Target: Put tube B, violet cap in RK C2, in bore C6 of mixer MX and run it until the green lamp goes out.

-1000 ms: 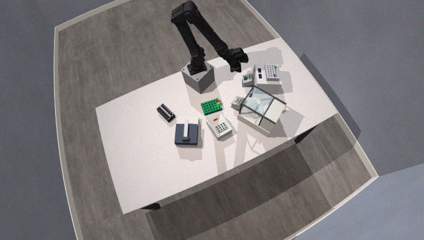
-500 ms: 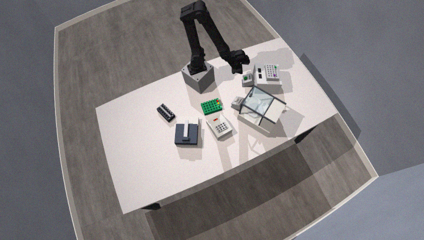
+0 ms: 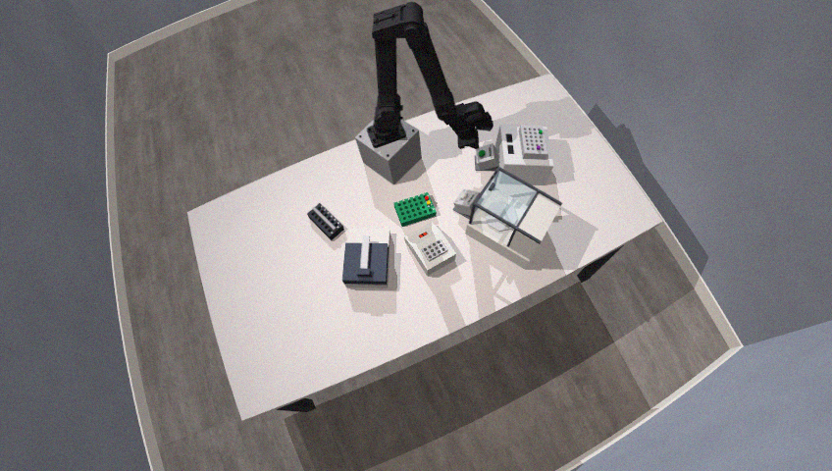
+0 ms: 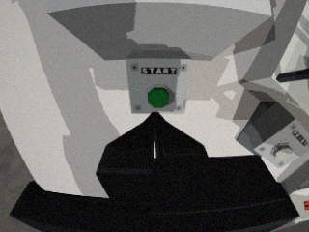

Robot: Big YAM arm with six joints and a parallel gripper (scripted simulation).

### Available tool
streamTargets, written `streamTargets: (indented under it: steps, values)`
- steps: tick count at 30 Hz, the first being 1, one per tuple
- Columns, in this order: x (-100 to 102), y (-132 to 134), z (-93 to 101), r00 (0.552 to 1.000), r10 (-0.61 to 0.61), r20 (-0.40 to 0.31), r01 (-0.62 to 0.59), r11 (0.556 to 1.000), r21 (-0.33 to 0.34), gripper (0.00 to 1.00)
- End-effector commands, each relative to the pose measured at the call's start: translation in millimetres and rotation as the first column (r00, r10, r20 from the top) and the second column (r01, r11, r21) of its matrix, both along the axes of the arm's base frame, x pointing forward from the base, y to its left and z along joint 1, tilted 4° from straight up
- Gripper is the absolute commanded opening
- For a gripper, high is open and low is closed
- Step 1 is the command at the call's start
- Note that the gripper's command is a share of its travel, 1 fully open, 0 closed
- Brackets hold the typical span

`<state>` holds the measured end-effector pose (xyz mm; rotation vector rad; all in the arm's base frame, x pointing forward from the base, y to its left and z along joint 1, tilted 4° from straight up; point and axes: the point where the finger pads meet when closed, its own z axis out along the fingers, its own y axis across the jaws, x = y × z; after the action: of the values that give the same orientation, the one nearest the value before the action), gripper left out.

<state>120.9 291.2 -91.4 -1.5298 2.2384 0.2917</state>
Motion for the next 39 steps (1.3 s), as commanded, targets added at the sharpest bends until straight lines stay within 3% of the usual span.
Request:
streamTargets:
  steps: [1, 7, 10, 39]
  values:
    - [12.9, 19.8, 3.2, 1.000, -0.002, 0.019, 0.001, 0.999, 0.043, 0.00]
    - [13.0, 17.3, -3.5, 1.000, -0.001, 0.016, 0.001, 0.999, 0.035, 0.00]
    - [14.1, 18.7, 3.2, 1.000, -0.002, 0.023, 0.001, 0.999, 0.053, 0.00]
    - [8.7, 15.1, -1.8, 1.000, 0.000, 0.011, 0.000, 0.999, 0.032, 0.00]
